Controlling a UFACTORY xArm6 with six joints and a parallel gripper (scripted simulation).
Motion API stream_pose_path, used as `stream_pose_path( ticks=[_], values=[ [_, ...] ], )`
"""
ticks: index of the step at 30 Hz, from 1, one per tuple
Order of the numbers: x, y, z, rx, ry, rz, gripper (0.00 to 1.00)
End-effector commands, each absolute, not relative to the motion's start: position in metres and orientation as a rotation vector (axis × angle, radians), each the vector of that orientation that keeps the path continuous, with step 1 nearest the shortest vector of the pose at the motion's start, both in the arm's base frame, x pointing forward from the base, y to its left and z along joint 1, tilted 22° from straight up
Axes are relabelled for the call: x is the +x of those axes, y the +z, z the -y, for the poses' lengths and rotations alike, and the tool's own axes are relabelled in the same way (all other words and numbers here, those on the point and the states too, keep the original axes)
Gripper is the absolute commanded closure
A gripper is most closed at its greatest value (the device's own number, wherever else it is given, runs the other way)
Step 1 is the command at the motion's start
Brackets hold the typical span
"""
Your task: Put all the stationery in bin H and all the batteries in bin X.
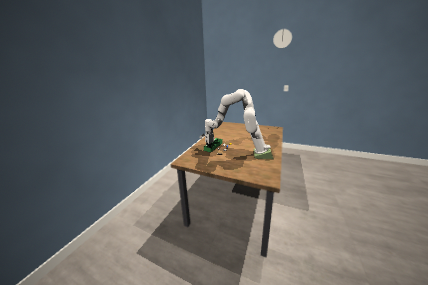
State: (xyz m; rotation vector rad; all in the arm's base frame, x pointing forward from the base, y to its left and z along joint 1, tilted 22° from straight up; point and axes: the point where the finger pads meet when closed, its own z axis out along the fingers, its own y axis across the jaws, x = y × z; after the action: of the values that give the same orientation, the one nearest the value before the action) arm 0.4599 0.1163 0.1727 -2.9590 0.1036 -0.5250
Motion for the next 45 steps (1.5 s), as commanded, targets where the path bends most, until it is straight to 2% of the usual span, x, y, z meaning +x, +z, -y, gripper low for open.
stream_pose_path(
  ticks=[1,36,45],
  values=[
    [0.461,0.174,-0.117,-2.957,-0.53,-0.103,0.93],
    [0.45,0.202,-0.113,-2.957,-0.53,-0.103,0.93],
    [0.441,0.228,-0.11,-2.957,-0.53,-0.103,0.93]
  ],
)
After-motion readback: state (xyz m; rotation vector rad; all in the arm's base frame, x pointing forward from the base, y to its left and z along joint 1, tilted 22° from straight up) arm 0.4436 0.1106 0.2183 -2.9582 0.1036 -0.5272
